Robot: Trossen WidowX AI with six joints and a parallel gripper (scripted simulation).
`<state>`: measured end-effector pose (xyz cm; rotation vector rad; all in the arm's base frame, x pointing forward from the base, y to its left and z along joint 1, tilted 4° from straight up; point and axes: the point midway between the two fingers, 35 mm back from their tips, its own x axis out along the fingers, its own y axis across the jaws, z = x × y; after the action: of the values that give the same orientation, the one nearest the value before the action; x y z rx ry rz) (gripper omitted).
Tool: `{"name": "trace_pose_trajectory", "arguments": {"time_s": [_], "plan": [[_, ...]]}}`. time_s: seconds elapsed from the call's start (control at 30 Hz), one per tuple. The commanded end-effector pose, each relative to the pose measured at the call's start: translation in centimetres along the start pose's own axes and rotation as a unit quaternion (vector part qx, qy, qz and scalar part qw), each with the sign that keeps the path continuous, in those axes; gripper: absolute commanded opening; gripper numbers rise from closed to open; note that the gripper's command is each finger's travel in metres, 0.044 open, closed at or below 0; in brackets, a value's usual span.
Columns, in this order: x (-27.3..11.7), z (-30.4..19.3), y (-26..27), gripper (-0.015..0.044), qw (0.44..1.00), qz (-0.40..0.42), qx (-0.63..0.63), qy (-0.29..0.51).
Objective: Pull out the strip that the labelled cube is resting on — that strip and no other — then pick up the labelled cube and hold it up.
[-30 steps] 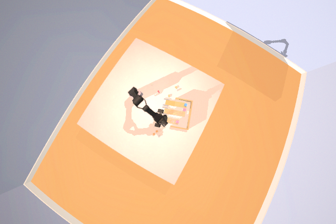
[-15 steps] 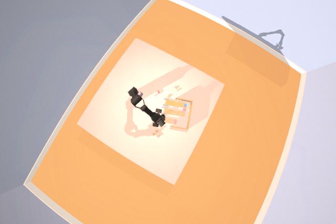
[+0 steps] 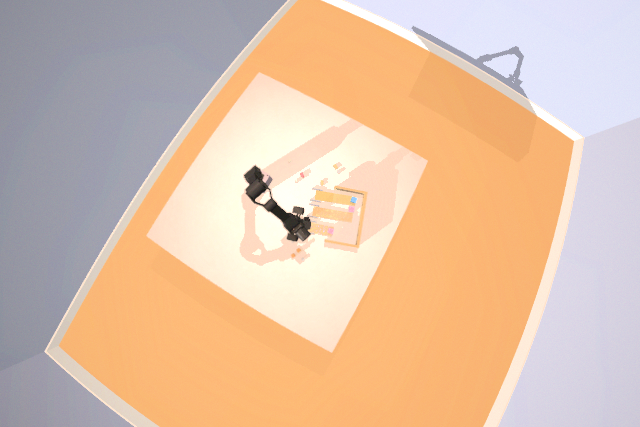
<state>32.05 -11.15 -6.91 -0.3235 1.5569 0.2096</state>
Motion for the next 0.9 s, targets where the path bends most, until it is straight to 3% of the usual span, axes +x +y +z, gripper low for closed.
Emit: {"name": "trace_pose_trajectory", "arguments": {"time_s": [0.0,0.87], "plan": [[0.5,-1.6,0.2,0.0000,1.000,0.005,0.002,0.014],[0.4,-5.1,0.1,0.0000,1.000,0.005,0.001,0.015]]}}
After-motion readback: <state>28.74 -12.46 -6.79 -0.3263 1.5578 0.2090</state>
